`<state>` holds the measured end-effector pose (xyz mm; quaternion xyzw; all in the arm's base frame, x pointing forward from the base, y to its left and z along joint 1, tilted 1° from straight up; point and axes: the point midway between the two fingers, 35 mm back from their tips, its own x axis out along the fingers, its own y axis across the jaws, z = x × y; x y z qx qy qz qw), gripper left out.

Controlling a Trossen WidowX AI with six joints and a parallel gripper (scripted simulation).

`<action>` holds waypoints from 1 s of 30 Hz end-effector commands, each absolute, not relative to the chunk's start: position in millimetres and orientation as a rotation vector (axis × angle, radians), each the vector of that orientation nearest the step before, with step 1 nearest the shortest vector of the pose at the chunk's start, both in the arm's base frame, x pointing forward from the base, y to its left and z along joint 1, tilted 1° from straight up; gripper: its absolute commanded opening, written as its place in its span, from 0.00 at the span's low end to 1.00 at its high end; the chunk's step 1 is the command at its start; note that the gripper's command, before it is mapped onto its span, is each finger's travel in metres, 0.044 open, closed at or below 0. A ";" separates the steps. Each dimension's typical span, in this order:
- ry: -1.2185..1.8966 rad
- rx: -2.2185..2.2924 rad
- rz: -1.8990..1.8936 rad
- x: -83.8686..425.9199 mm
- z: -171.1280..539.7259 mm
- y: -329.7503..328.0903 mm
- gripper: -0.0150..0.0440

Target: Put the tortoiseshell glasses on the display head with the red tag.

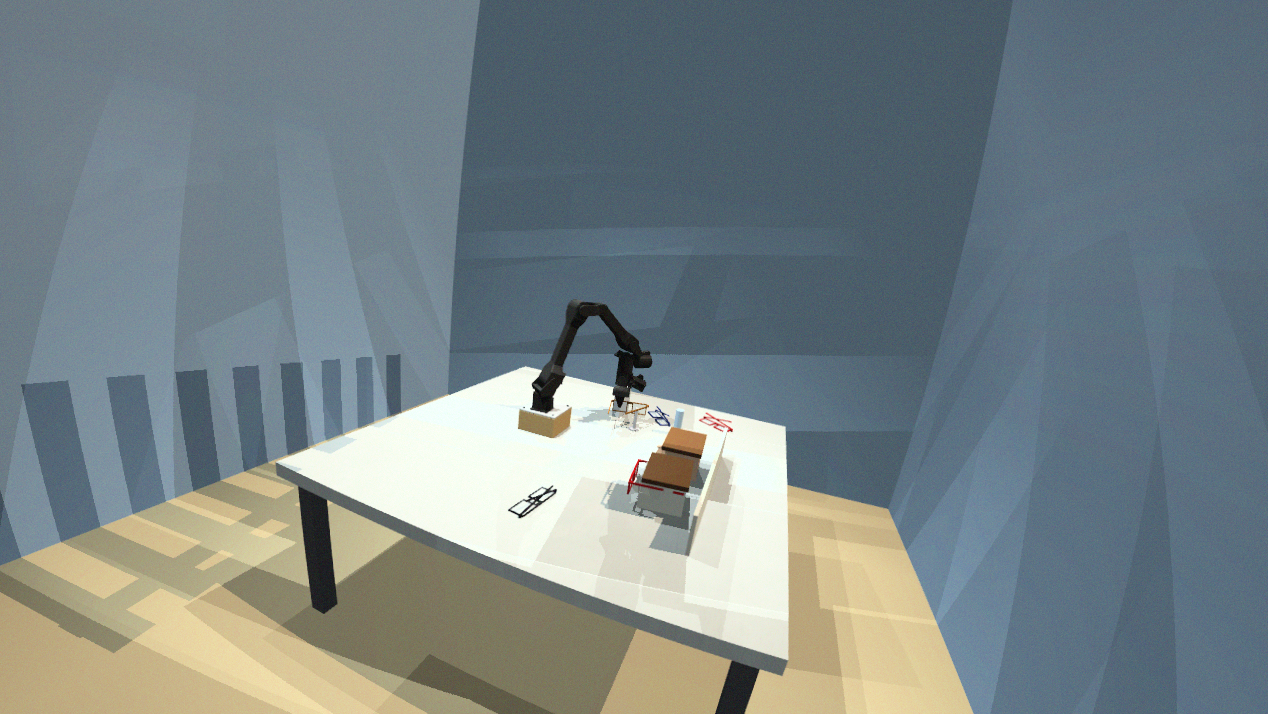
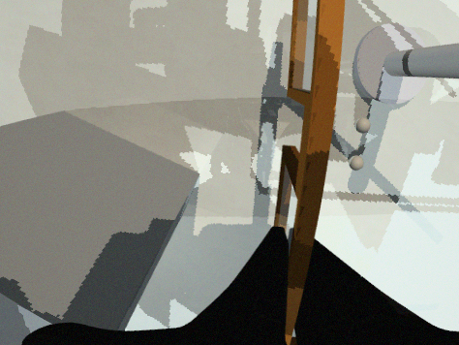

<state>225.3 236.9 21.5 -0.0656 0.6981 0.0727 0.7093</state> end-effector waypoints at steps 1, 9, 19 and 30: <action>1.551 -0.141 0.164 221.8 21.6 239.4 0.25; 1.551 -0.141 0.164 216.1 21.6 241.8 0.25; 1.552 -0.140 0.164 208.2 21.4 244.3 0.25; 1.553 -0.140 0.165 199.0 21.3 245.9 0.25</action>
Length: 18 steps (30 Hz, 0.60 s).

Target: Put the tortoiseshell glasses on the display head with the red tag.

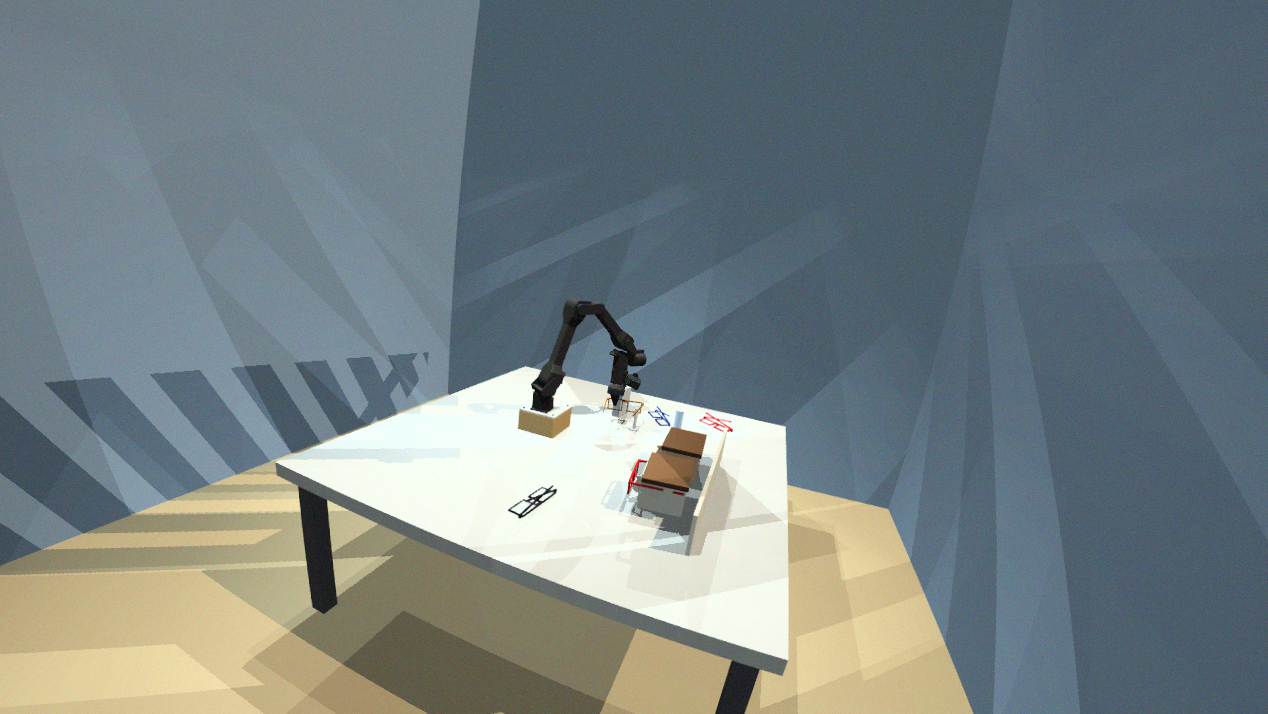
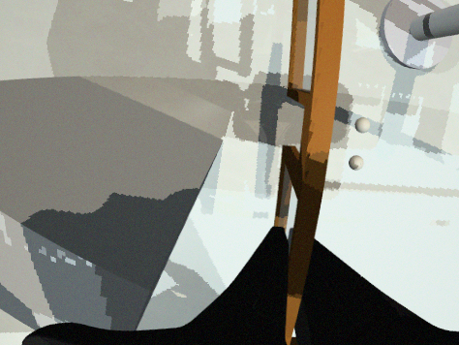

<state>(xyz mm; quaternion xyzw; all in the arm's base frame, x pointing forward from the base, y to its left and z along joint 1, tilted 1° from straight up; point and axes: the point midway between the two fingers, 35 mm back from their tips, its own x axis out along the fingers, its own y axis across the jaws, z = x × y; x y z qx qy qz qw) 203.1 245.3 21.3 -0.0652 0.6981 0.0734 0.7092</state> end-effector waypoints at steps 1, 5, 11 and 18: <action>1.553 -0.140 0.165 198.1 21.3 246.0 0.25; 1.553 -0.140 0.165 194.6 21.2 246.2 0.25; 1.554 -0.140 0.165 189.7 21.1 246.3 0.25; 1.554 -0.140 0.165 186.0 21.0 246.1 0.25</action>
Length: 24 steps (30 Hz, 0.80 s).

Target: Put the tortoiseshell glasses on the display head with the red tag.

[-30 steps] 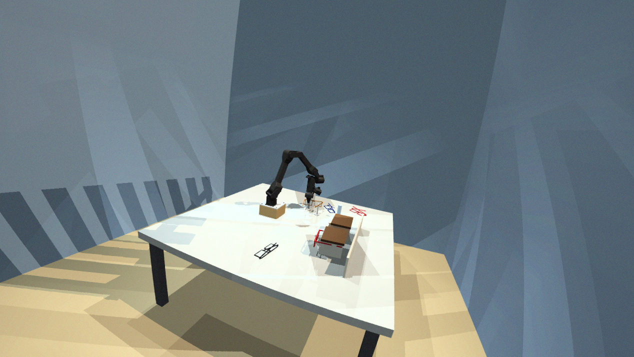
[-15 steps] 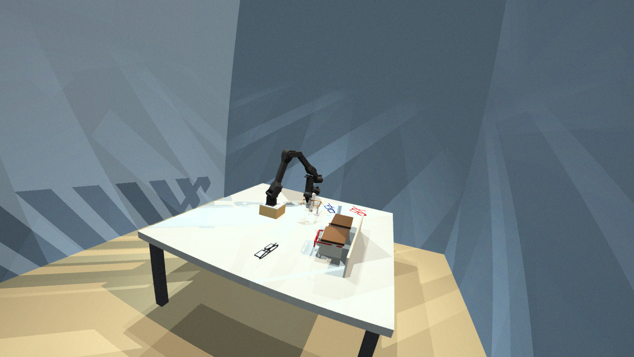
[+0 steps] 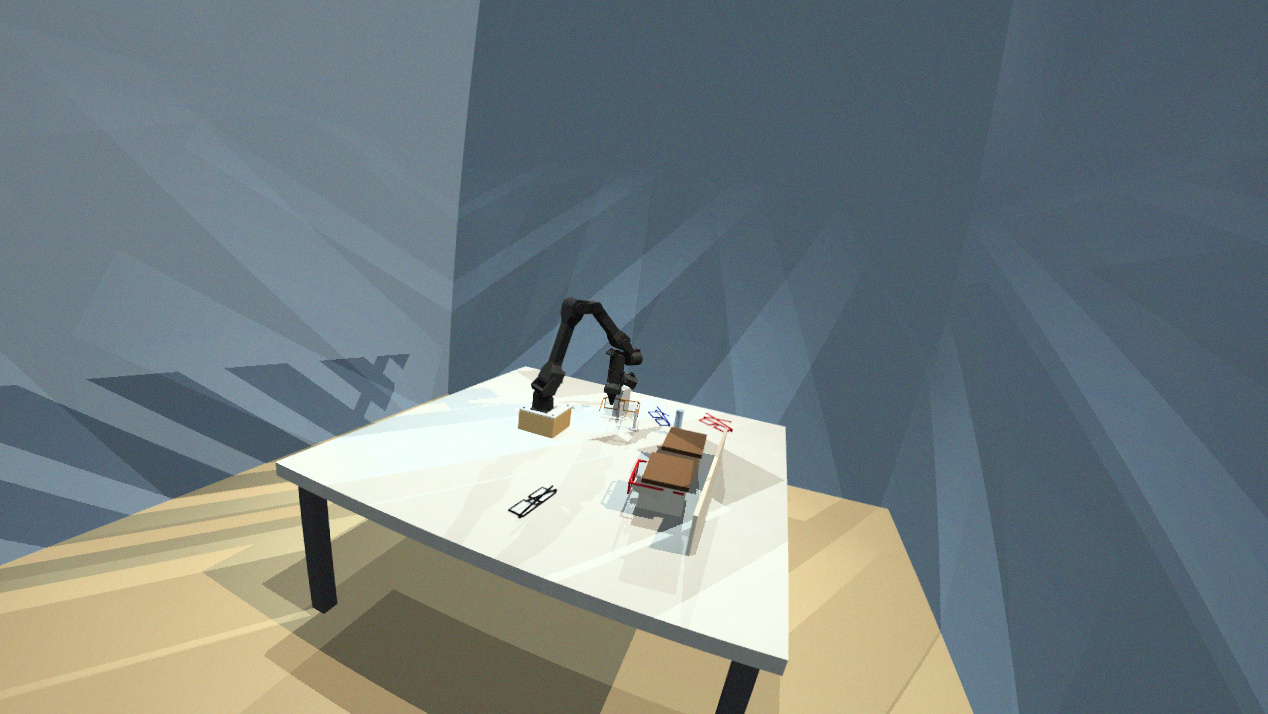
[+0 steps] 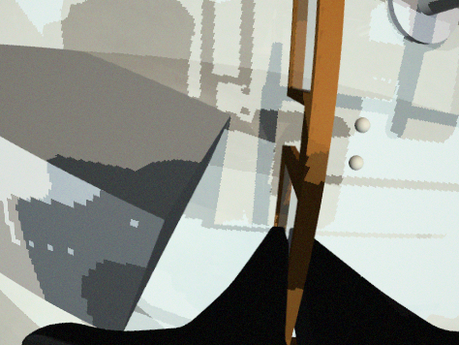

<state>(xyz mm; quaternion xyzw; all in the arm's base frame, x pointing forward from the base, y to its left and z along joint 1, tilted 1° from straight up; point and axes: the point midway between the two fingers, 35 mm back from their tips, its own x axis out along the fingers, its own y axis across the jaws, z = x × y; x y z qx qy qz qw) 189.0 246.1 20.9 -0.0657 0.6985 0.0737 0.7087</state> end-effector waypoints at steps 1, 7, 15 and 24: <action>1.554 -0.140 0.165 185.4 21.0 246.1 0.25; 1.554 -0.140 0.165 186.6 21.0 246.3 0.25; 1.554 -0.140 0.165 187.6 21.0 246.4 0.25; 1.554 -0.140 0.165 190.5 21.1 247.0 0.25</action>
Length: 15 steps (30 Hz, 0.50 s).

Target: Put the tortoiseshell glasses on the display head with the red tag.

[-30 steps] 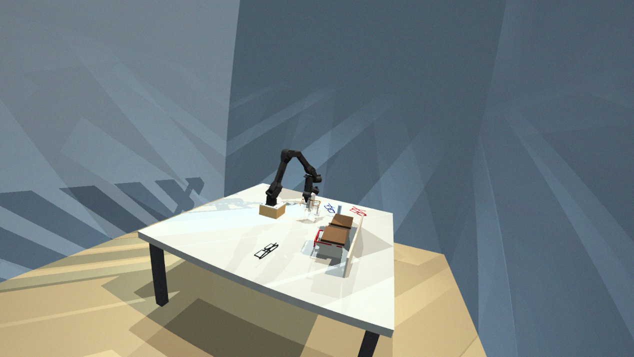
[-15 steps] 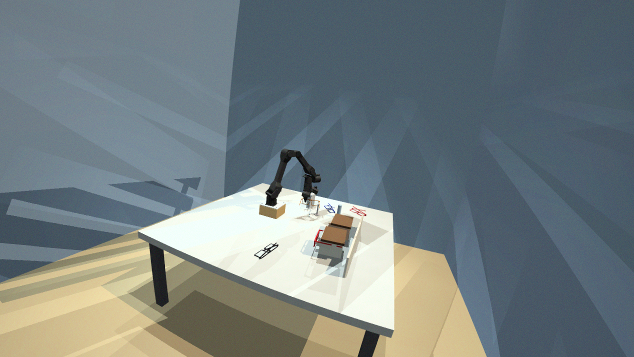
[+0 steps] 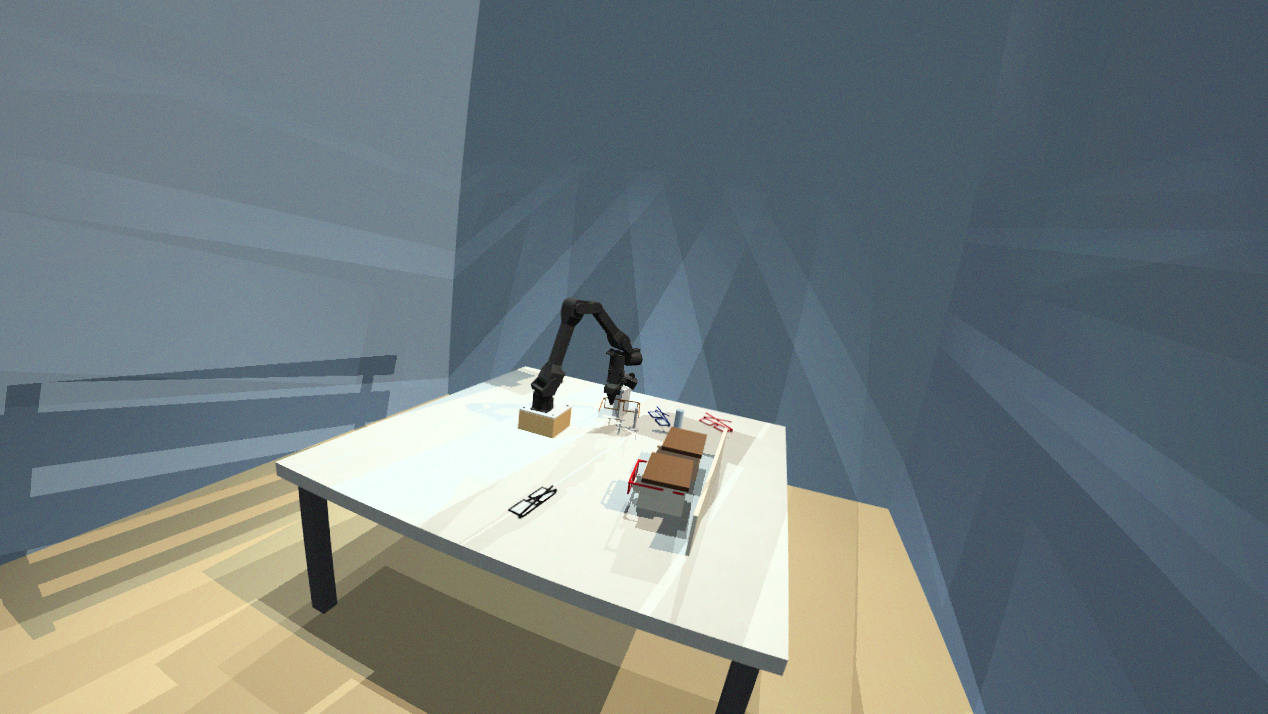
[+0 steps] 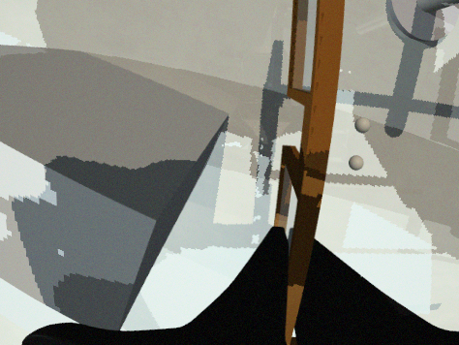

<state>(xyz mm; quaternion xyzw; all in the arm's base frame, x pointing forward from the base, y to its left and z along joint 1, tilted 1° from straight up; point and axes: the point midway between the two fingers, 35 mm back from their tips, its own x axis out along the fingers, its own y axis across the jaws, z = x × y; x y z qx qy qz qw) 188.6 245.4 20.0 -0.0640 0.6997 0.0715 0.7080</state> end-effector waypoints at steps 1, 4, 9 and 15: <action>1.554 -0.140 0.165 191.2 21.1 247.2 0.25; 1.553 -0.140 0.165 193.4 21.2 247.6 0.25; 1.553 -0.140 0.165 196.4 22.2 248.2 0.25; 1.553 -0.140 0.165 198.5 46.2 249.3 0.25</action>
